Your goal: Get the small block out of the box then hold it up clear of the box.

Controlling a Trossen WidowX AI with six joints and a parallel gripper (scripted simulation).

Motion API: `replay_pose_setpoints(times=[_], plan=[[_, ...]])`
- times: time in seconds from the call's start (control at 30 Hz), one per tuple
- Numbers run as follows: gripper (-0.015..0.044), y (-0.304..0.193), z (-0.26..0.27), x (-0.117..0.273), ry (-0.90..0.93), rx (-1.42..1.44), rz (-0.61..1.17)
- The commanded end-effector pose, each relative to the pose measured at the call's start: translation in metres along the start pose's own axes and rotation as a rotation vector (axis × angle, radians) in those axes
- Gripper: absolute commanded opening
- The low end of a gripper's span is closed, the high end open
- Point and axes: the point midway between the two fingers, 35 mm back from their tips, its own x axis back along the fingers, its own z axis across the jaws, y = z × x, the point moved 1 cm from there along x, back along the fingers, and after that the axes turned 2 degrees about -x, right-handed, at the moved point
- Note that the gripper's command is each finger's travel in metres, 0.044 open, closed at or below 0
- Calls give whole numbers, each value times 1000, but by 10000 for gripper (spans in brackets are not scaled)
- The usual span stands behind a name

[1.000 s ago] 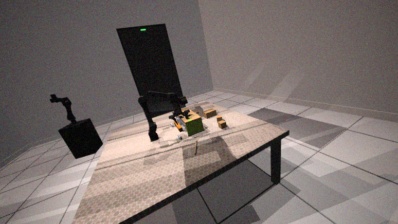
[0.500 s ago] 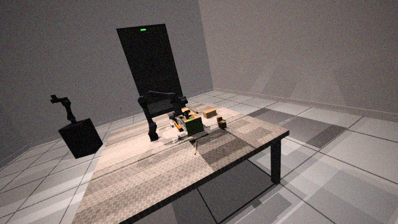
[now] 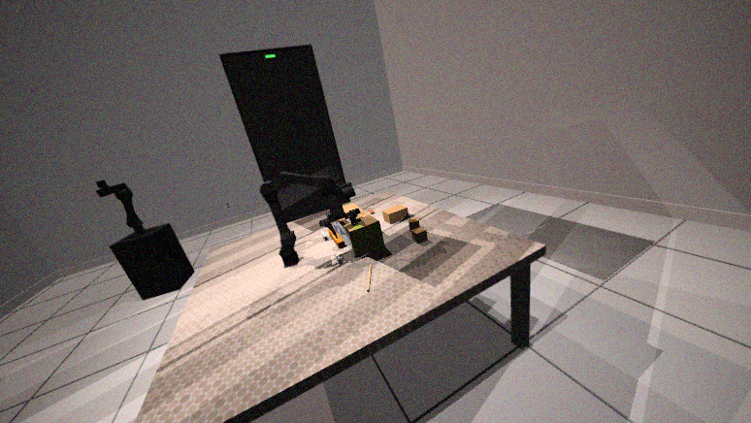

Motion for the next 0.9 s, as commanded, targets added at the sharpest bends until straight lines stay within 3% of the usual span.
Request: replay_pose_setpoints(times=[0.0,0.17,0.4,0.63,0.67,0.77,0.87], plan=[[400,-5,-1,-2,-1,0,0],[400,-8,-2,3,-1,-1,0],[400,-25,-1,56,1,-2,0],[400,-24,-2,54,-7,-2,1],[374,-26,-3,55,-13,-22,4],[295,-33,-4,60,-52,-288,-6],[285,-35,0,58,-53,-615,-51]])
